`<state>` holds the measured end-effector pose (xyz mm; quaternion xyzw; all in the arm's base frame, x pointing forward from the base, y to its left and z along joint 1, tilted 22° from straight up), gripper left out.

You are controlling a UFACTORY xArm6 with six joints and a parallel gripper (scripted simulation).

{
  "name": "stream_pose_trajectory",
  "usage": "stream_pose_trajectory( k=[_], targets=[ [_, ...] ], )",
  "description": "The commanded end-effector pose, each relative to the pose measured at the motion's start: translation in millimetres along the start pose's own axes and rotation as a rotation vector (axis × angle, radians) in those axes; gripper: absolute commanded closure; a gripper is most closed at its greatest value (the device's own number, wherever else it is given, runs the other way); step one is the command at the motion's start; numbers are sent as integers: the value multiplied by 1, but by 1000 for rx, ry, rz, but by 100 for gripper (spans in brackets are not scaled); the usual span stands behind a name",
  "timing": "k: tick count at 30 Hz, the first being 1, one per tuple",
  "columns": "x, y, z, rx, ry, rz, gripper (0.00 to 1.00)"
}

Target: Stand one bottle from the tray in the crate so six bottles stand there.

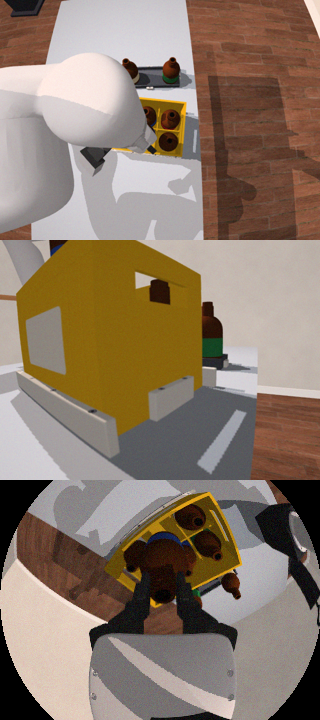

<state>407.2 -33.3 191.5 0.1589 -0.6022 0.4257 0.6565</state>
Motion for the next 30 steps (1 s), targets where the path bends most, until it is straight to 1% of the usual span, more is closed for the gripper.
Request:
stream_pose_trajectory(
  k=[1,13,30],
  targets=[
    [1,-1,-1,-1,-3,3,100],
    [-5,-1,-1,-1,-3,3,100],
    [-22,-1,-1,-1,-3,3,100]
  ],
)
Point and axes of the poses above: the point where the finger pads meet when closed, its own x axis back along the fingers, its own y axis across the jaws, z = x × y, the point moved 3 cm from there along x, back along the fingers, and after that the axes turned 4 degrees about -x, right-handed, at the moved point
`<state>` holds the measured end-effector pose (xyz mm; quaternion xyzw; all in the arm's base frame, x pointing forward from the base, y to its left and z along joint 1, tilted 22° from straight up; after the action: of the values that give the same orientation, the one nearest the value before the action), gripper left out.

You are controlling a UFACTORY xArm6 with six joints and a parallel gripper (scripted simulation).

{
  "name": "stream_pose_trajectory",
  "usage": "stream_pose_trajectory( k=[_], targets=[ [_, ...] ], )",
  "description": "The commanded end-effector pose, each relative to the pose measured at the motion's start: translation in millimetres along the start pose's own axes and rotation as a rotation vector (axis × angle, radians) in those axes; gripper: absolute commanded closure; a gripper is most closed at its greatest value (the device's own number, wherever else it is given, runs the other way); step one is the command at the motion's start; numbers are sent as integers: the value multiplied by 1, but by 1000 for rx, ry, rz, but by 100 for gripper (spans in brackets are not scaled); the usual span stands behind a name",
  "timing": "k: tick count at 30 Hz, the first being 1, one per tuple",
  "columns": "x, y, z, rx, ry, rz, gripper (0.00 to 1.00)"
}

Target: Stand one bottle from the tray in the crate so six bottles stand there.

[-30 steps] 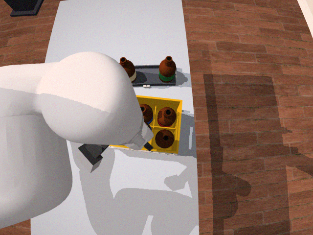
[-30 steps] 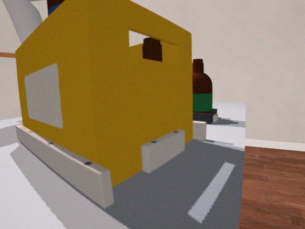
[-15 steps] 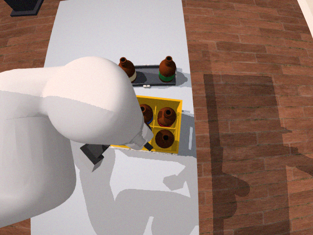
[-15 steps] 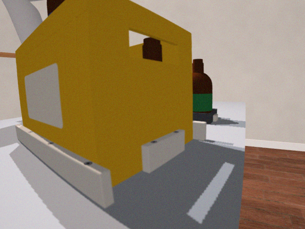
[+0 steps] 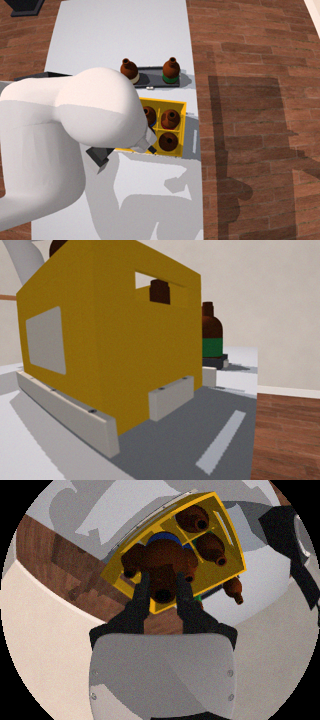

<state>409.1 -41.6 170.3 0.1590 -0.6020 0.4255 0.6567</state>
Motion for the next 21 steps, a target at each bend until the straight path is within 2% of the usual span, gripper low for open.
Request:
stream_pose_trajectory(
  k=[1,21],
  targets=[
    [-1,-1,-1,-1,-3,3,100],
    [-15,-1,-1,-1,-3,3,100]
  ],
)
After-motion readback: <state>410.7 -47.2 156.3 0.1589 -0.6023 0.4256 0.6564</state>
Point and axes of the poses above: the point where the finger pads meet when closed, its own x axis back along the fingers, its own y axis across the jaws, z = x × y, the point moved 3 cm from there along x, back along the fingers, and after that the axes turned 4 degrees about -x, right-handed, at the moved point
